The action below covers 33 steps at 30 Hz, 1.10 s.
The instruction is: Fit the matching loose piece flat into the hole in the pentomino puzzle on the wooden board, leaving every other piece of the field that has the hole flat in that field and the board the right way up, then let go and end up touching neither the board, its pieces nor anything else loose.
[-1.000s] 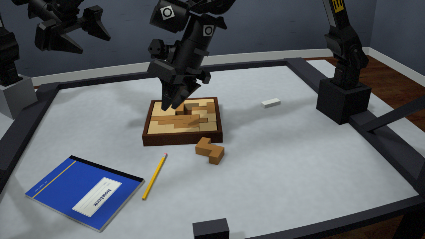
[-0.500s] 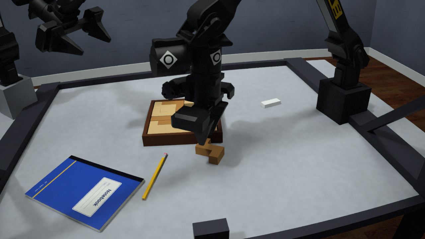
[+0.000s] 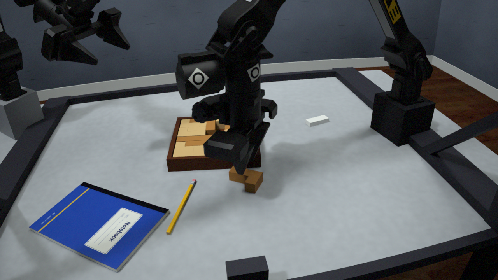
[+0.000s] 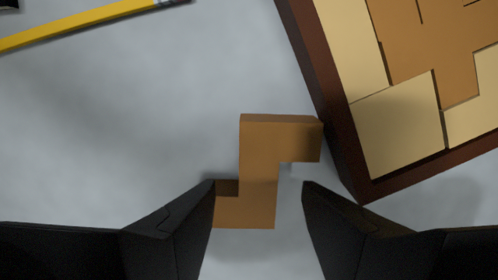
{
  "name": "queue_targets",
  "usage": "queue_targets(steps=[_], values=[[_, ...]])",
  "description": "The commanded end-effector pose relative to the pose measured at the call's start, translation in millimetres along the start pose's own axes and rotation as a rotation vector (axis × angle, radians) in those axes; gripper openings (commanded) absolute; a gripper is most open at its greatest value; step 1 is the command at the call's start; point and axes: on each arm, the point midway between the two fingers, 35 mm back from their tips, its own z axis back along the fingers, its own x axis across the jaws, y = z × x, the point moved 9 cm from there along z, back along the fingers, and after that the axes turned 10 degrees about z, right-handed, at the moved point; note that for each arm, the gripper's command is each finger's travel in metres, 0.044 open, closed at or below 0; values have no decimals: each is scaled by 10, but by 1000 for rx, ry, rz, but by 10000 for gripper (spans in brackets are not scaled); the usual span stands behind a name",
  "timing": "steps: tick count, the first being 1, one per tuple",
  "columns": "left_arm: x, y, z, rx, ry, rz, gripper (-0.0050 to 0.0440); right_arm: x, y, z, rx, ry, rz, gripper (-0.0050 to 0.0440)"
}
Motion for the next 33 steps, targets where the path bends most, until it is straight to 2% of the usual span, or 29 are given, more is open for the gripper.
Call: queue_targets(steps=[1,12,13,15,16,18,19,23,24,26,27,33], values=[[-11,-83,37,-28,3,2,440,-4,8,-62,0,1,-4,200],[-11,-83,37,-28,3,2,440,0,4,-130,-2,-1,-4,200],[-11,-83,37,-28,3,2,440,0,3,-130,-2,-1,-4,180],[-11,-83,37,-28,3,2,440,-1,4,-130,-2,0,-4,180],[-11,-83,37,-28,3,2,440,-1,4,-130,-1,0,-4,160],[-11,-83,37,-28,3,2,440,15,-18,-51,-20,-14,-2,160],[-11,-83,37,-28,3,2,440,15,-18,-51,-20,-14,-2,140],[-11,-83,37,-28,3,2,440,15,-18,-51,-20,-14,-2,140],[-11,-83,37,-28,3,2,440,15,-18,-51,-20,-14,-2,120],[-11,-83,37,-28,3,2,440,15,-18,-51,-20,-14,-2,120],[-11,-83,37,-28,3,2,440,15,-18,-51,-20,-14,-2,100],[-11,-83,37,-28,3,2,440,15,-18,-51,-20,-14,-2,74]])
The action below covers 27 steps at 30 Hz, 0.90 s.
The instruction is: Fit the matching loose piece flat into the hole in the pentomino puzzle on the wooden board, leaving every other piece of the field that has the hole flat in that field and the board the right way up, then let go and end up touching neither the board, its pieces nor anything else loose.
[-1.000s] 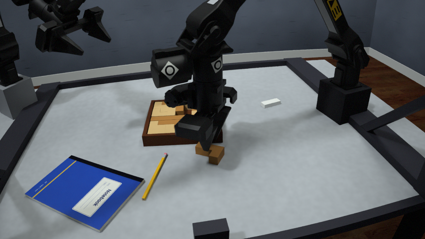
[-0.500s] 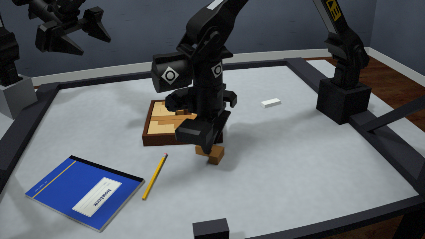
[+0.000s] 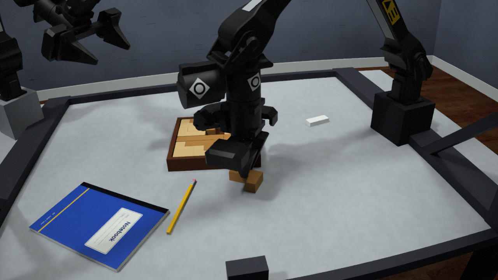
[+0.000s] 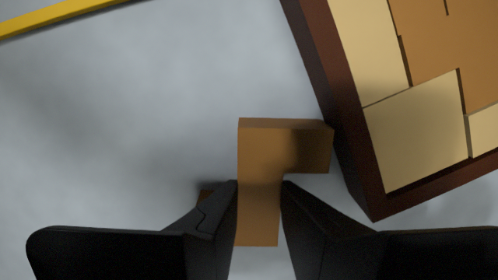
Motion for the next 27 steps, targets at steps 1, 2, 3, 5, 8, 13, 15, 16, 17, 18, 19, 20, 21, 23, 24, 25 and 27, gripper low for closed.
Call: queue_targets(steps=[1,2,3,5,8,13,15,16,17,18,19,20,21,23,24,25,27], values=[[-10,-82,37,-28,3,2,440,20,-24,99,-24,-18,-2,67],[-10,-82,37,-28,3,2,440,20,-24,99,-24,-18,-2,60],[-10,-82,37,-28,3,2,440,20,-24,99,-24,-18,-2,54],[-10,-82,37,-28,3,2,440,20,-24,99,-24,-18,-2,40],[-10,-82,37,-28,3,2,440,20,-24,99,-24,-18,-2,16],[-10,-82,37,-28,3,2,440,34,-40,400,-44,-33,-4,-2],[-10,-82,37,-28,3,2,440,30,-35,546,-44,-33,-4,-3],[-10,-82,37,-28,3,2,440,27,-34,607,-44,-33,-4,-3],[-10,-82,37,-28,3,2,440,26,-33,653,-44,-33,-4,-3],[-10,-82,37,-28,3,2,440,26,-32,677,-44,-33,-4,-4],[-10,-82,37,-28,3,2,440,26,-32,688,-44,-33,-4,-4],[-10,-82,37,-28,3,2,440,26,-32,688,-44,-33,-4,-5],[-10,-82,37,-28,3,2,440,26,-32,694,-44,-33,-4,-5],[5,-102,72,-37,-1,7,440,27,-34,647,-32,-24,-4,-13],[5,-102,72,-37,-1,7,440,27,-34,647,-32,-24,-4,-13],[25,-56,83,-26,-7,9,440,22,-27,650,-29,-21,-4,-20],[62,-50,138,-27,-19,16,440,26,-32,687,-32,-24,-4,-35]])
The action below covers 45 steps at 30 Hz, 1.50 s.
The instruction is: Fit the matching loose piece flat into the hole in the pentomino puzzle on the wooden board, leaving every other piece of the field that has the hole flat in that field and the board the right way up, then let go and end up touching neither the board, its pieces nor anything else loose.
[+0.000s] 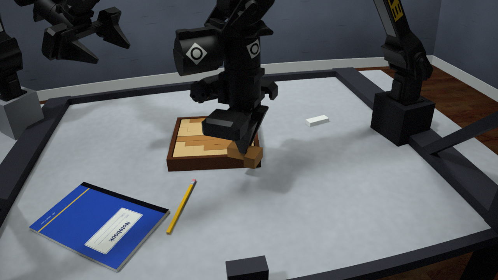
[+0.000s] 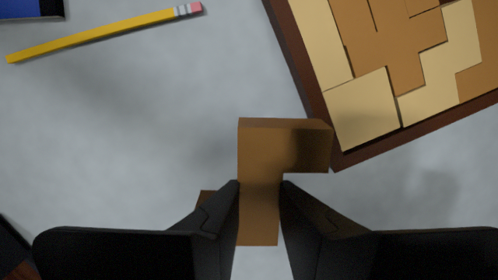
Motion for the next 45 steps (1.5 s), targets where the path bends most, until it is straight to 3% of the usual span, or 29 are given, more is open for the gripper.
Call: queue_targets(steps=[1,7,12,14,21,26,36,45], values=[[72,-40,161,-27,-21,18,440,23,-32,175,-30,-21,-5,-43],[319,59,574,-38,-97,64,440,-17,-52,306,-43,-30,-1,-50],[442,161,801,-44,-144,93,440,-383,-302,194,-20,-8,-1,-50],[442,161,801,-44,-144,93,440,-383,-302,194,-20,-8,-1,-50],[529,269,977,-50,-184,118,440,-1111,-759,206,-23,-3,-1,-50],[538,284,982,-46,-188,120,440,-1391,-931,211,-24,-5,0,-50],[526,242,983,-54,-184,118,440,-1452,-969,212,-26,-5,40,-50],[526,242,983,-54,-184,118,440,-1454,-970,212,-25,-1,464,-50]])
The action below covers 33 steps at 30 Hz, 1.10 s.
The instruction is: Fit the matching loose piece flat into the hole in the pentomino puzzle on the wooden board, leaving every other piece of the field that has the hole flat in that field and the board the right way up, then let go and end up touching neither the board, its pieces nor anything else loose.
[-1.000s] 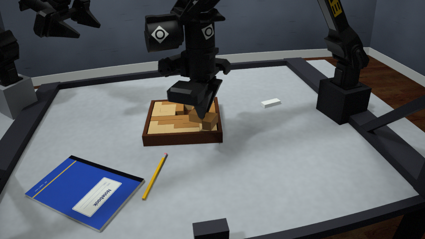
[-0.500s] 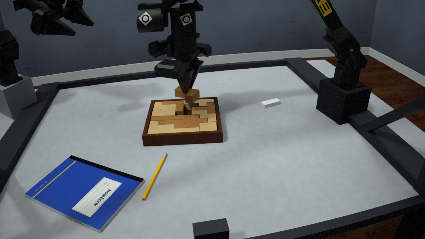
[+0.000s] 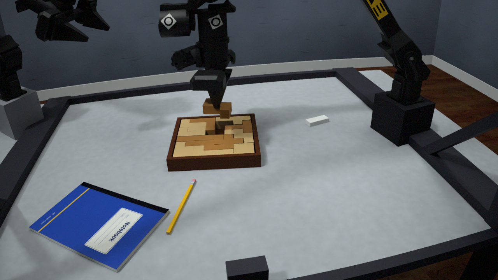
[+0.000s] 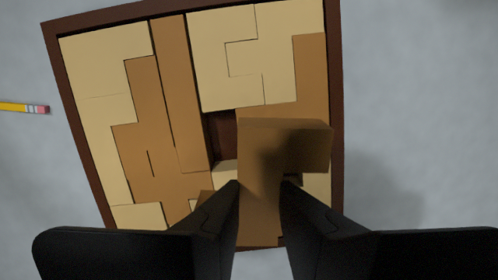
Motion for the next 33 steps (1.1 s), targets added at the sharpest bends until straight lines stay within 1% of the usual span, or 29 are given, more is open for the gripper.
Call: queue_targets(steps=[1,3,7,18,20,24,33], values=[[-9,-48,28,-17,6,1,440,-11,-39,86,-24,1,216,-50],[-9,-48,28,-17,6,1,440,-11,-39,86,-24,1,216,-50],[-9,-48,28,-17,6,1,440,-12,-40,86,-24,4,436,-50],[-9,-48,28,-17,6,1,440,-11,-41,86,-21,9,930,-50],[-9,-48,28,-17,6,1,440,-11,-41,86,-21,9,930,-50],[-9,-48,28,-17,6,1,440,-10,-42,85,-19,12,1146,-50],[-9,-48,28,-17,6,1,440,-7,-42,84,-15,17,1546,-50]])
